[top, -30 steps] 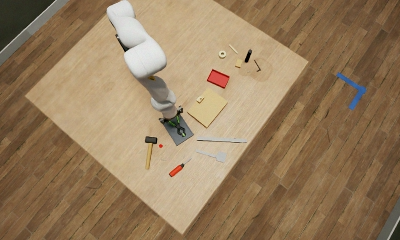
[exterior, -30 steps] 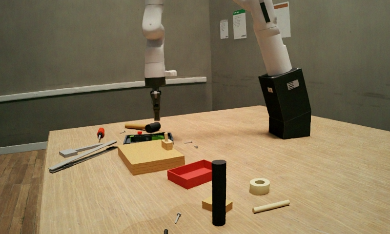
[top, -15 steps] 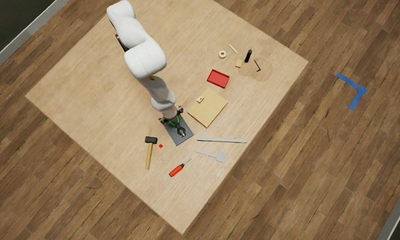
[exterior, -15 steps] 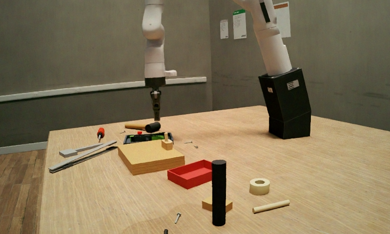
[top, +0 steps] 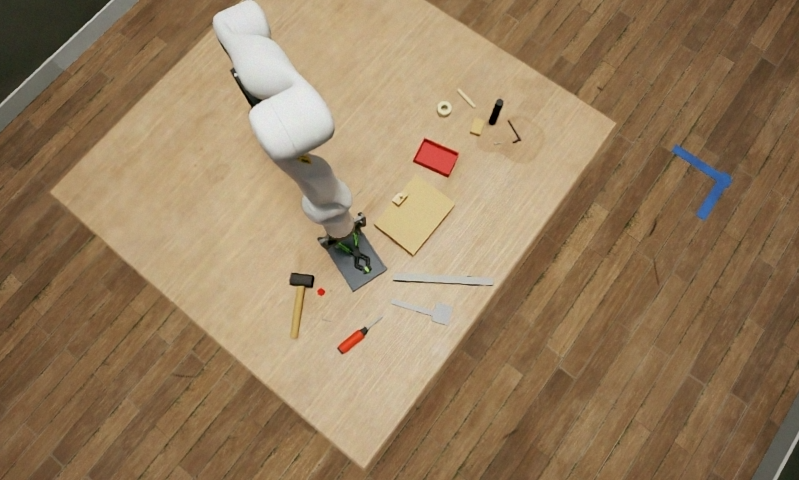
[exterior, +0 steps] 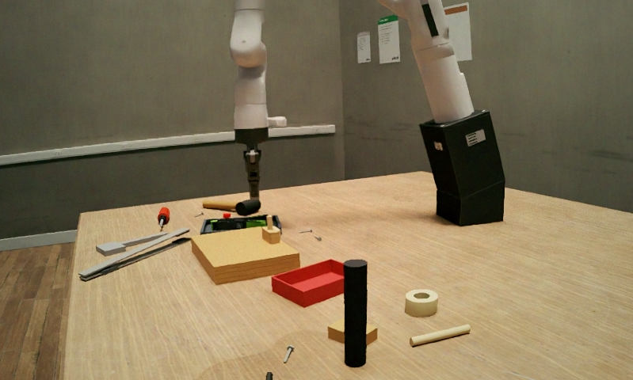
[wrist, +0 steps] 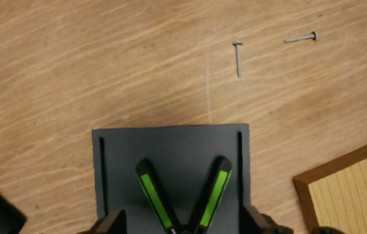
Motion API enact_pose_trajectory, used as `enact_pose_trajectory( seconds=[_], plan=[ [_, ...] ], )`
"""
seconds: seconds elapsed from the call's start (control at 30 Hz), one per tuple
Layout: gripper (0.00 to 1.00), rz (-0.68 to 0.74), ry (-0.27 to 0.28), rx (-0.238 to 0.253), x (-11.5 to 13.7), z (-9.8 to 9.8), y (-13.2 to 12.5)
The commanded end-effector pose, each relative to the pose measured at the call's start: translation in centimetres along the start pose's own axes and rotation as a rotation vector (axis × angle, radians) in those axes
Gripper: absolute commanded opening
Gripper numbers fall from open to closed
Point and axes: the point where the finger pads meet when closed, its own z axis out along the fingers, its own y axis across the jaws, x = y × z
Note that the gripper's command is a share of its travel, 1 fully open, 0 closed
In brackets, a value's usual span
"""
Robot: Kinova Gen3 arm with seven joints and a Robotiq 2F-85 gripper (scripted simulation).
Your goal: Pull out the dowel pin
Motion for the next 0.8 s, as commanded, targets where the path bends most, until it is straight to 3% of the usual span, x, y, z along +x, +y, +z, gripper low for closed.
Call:
enact_pose_trajectory(
  seconds=[0.0, 0.77],
  plan=[
    [0.74, -0.009, -0.008, -0.002, -0.4, 0.3, 0.0],
    [0.74, -0.010, -0.008, -0.001, -0.4, 2.7, 0.0]
  ],
)
